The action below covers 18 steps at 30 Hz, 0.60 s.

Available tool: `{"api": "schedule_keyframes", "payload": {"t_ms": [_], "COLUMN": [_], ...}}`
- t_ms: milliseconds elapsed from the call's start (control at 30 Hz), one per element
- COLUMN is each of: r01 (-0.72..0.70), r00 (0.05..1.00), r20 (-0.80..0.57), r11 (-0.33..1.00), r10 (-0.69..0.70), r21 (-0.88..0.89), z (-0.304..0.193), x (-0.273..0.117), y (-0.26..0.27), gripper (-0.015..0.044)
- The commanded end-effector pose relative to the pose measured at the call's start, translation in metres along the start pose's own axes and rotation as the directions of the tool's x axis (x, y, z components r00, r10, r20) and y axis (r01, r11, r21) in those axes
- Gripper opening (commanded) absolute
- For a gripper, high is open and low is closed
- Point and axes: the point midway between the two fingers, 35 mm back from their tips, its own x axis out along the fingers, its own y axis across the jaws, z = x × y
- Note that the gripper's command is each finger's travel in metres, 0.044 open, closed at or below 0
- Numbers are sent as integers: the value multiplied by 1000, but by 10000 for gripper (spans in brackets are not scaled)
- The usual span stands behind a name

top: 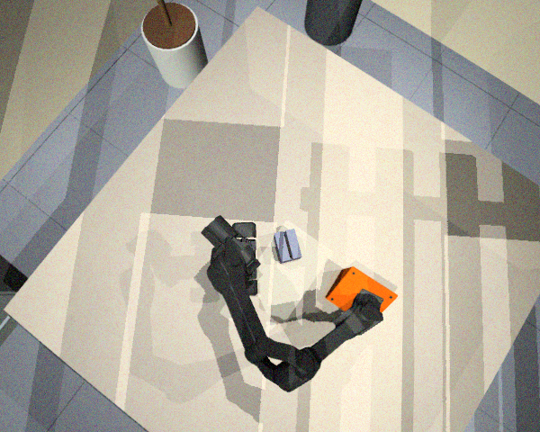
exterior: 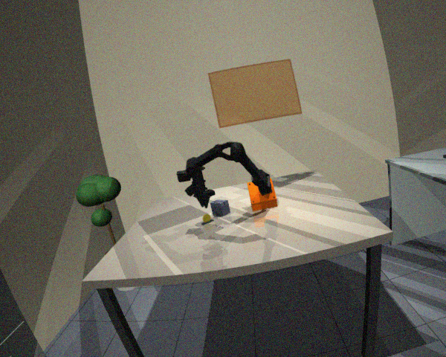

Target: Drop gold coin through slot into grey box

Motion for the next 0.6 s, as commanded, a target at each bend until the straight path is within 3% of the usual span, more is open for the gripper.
{"api": "schedule_keyframes", "payload": {"t_ms": [0,567], "r01": [-3,-3], "r00": [1000,1000], "r20": [5,5], "r11": [1000,1000], "r10": [3,3], "r21": [5,5], "z": [0,2], "x": [8,37], "y": [0,-1], "gripper": [161,161]}}
